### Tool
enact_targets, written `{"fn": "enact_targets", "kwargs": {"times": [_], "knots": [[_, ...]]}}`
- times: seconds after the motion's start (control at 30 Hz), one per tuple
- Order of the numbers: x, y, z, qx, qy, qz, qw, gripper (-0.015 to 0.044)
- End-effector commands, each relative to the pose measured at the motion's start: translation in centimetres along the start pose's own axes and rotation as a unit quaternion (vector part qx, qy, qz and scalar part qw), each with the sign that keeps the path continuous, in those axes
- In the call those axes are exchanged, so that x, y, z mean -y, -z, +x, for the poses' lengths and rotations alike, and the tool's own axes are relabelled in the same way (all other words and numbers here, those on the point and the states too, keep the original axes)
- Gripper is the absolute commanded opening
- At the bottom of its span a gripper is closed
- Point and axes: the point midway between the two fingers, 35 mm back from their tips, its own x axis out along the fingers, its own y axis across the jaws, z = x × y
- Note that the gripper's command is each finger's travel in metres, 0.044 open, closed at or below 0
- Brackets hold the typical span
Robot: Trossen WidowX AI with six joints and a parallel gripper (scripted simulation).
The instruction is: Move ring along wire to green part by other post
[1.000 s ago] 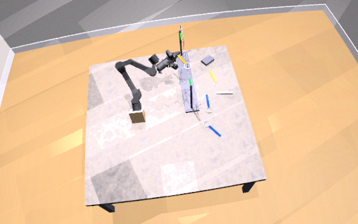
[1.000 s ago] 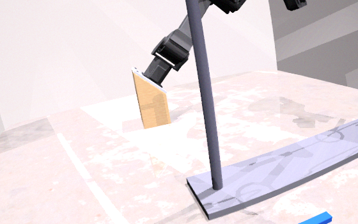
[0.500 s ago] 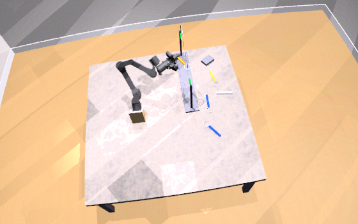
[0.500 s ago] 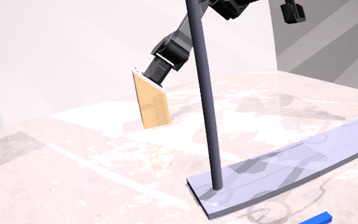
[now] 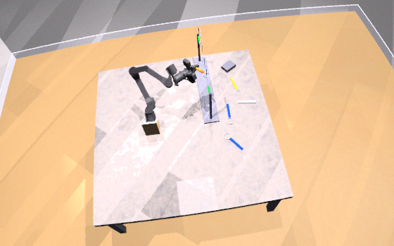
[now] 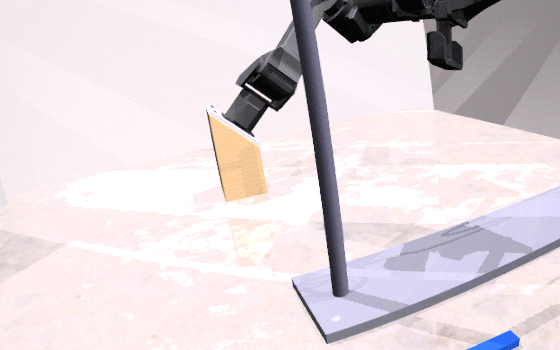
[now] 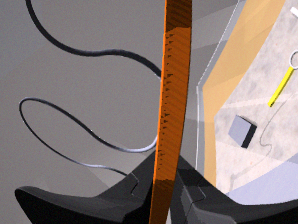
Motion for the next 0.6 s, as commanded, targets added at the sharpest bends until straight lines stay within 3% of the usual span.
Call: {"fn": "enact_targets", "kwargs": {"times": [0.0,0.57], "knots": [[1.7,-0.1,-0.3,-0.004,0.027,-0.040,0.999,-0.0150],[7.2,-1.5,-0.8,0.014,0.108,-0.210,0.972,-0.0150]]}}
